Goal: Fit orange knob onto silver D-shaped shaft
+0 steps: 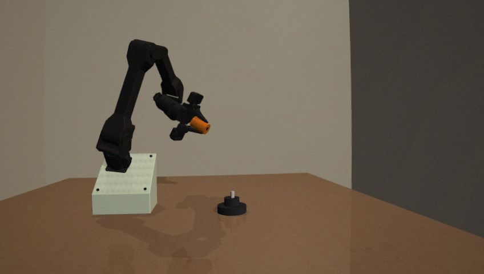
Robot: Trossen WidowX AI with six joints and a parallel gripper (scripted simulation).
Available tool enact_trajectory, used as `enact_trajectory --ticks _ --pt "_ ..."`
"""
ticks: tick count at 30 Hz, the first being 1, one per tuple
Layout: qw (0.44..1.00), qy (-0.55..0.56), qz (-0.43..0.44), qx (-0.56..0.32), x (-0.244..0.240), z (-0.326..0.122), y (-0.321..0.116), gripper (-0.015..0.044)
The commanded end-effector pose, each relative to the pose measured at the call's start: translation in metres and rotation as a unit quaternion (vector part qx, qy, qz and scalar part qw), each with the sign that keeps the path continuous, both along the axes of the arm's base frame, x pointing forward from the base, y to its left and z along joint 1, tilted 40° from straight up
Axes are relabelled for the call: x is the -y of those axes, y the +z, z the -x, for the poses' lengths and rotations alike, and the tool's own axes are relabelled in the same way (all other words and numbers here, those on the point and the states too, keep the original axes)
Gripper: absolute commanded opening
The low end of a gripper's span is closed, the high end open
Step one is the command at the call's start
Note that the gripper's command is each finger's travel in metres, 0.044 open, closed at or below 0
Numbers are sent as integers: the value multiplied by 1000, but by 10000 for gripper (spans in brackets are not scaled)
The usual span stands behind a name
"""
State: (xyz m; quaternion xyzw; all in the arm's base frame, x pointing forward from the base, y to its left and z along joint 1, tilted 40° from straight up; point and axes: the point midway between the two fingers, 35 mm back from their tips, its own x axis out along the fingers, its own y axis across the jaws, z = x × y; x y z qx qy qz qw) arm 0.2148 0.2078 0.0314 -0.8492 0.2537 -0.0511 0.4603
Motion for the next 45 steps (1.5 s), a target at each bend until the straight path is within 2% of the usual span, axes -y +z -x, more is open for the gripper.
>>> enact_trajectory --ticks 1,18,27,45 --pt "1000 1 0 0 -1 0 1 0" --pt "1000 -7 -4 -12 4 -2 -5 0" --pt "991 -78 -42 -104 18 -10 -19 0" --pt "928 -212 -118 -284 45 -29 -45 0"
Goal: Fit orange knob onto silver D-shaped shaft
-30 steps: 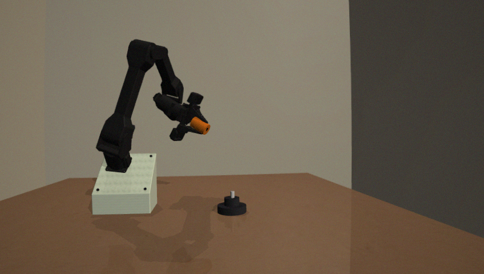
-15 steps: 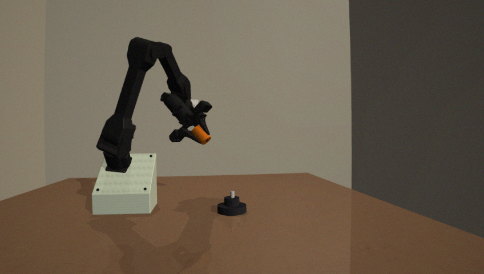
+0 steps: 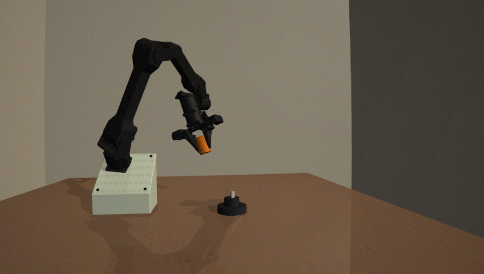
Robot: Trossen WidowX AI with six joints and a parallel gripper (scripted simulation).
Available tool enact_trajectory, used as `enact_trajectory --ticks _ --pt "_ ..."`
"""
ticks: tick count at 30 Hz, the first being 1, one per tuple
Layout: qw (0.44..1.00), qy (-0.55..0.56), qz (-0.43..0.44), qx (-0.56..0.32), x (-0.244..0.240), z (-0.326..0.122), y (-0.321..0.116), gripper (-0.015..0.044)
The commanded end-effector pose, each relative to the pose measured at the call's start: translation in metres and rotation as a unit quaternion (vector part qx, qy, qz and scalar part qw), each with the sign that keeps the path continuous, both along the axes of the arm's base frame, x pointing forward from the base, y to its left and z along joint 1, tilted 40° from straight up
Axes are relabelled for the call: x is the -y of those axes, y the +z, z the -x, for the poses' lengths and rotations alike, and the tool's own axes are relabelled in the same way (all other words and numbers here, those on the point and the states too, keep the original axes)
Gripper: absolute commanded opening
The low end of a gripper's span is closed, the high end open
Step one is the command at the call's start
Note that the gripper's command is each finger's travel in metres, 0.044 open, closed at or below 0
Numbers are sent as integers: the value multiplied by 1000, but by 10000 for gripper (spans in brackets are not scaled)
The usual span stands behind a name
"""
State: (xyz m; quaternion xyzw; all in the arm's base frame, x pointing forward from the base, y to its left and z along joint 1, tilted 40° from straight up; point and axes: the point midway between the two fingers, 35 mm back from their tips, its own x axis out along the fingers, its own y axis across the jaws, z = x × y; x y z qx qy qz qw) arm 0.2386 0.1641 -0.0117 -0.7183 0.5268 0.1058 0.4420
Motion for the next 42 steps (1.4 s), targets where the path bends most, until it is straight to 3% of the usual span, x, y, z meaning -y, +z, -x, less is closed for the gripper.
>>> enact_trajectory --ticks 1,10,36,42 --pt "999 -29 -24 -36 3 -6 -3 0" --pt "986 -95 -59 -120 16 -15 -16 0" --pt "985 -102 -62 -124 93 -43 -120 0" --pt "985 -102 -62 -124 96 -42 -122 0"
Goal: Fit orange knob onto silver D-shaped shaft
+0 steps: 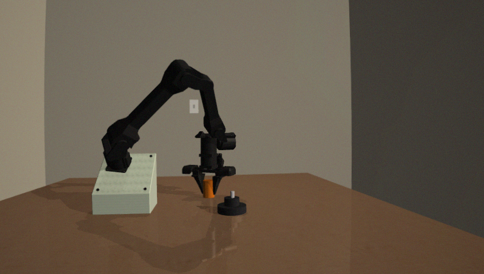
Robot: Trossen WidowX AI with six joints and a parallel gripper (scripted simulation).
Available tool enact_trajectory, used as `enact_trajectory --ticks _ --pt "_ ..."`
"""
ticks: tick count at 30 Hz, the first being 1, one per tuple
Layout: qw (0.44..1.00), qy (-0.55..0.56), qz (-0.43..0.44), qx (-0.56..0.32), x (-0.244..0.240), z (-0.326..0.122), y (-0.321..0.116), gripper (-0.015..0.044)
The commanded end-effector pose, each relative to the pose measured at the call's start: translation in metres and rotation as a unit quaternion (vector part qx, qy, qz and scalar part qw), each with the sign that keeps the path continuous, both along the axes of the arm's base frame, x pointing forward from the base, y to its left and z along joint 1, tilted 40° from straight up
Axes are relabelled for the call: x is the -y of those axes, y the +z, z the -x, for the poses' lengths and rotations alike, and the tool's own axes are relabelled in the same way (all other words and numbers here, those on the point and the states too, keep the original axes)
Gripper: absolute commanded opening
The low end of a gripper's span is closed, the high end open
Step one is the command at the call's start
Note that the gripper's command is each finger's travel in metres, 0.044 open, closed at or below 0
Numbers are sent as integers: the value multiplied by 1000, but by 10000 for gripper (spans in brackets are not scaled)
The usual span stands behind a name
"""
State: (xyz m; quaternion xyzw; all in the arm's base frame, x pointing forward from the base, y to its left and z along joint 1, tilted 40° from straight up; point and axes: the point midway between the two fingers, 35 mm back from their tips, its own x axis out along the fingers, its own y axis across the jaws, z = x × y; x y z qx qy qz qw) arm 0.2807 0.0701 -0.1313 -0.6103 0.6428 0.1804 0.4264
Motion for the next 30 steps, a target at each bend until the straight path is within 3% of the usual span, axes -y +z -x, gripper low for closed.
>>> enact_trajectory --ticks 1,3,12,28,30 --pt "1000 4 1 1 2 0 -2 0" --pt "1000 4 1 1 2 0 -2 0" --pt "1000 2 -1 1 0 0 -1 236" --pt "1000 2 -1 1 0 0 -1 240" --pt "1000 2 -1 1 -7 0 6 292"
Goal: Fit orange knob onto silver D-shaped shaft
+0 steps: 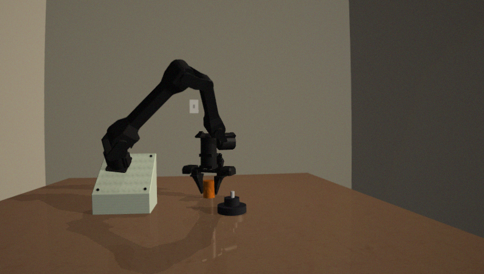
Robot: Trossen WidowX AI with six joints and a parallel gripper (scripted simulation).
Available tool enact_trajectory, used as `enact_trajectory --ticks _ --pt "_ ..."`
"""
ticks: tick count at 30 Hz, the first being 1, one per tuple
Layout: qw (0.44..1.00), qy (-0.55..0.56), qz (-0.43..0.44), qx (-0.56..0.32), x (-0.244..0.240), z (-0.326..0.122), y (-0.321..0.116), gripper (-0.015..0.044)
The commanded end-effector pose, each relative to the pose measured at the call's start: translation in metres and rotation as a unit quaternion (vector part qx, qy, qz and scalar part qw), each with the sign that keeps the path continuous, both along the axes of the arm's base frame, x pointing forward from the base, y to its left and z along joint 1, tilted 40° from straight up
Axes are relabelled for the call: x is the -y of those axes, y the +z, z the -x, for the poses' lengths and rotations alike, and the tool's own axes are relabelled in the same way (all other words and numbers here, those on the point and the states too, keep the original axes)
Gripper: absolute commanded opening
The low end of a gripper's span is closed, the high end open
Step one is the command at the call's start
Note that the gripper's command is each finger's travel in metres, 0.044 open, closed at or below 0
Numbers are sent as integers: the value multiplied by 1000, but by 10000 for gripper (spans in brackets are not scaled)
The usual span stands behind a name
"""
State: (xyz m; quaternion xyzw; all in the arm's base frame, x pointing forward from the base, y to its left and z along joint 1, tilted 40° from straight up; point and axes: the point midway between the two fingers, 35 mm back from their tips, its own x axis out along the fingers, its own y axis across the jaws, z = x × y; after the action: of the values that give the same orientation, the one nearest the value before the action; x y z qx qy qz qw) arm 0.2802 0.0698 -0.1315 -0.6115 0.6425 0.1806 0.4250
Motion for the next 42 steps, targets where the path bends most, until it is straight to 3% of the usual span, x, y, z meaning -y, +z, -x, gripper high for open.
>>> enact_trajectory --ticks 1,6,42 --pt "1000 1 -3 2 -16 0 16 319" --pt "1000 2 -2 1 -52 8 60 440" --pt "1000 3 -2 1 -19 2 21 440"
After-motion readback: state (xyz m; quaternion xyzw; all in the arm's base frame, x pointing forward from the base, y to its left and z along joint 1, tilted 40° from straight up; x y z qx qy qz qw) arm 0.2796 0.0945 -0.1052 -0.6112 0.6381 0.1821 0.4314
